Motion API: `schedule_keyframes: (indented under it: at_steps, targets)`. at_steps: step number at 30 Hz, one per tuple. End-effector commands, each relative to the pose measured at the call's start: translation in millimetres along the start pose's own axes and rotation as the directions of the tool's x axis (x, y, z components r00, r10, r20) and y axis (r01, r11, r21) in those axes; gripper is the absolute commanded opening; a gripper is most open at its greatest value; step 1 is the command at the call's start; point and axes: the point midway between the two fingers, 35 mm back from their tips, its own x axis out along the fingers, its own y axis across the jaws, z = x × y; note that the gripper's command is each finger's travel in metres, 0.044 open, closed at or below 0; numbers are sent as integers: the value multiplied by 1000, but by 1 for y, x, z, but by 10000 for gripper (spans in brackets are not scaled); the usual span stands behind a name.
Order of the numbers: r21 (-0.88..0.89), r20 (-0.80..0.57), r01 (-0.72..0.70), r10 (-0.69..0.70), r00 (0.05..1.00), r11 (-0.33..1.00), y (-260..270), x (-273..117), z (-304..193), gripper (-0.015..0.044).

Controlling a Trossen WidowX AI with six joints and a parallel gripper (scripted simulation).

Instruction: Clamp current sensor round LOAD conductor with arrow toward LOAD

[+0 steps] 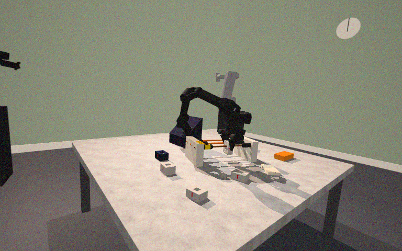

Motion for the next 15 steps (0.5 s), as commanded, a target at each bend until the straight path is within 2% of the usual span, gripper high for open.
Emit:
schedule_keyframes:
  at_steps: [1,3,9,15]
  targets:
    - [0,0,0,0,1000,1000,0,0,0,279]
    - [0,0,0,0,1000,1000,0,0,0,279]
    - [0,0,0,0,1000,1000,0,0,0,437]
    - [0,0,0,0,1000,1000,0,0,0,440]
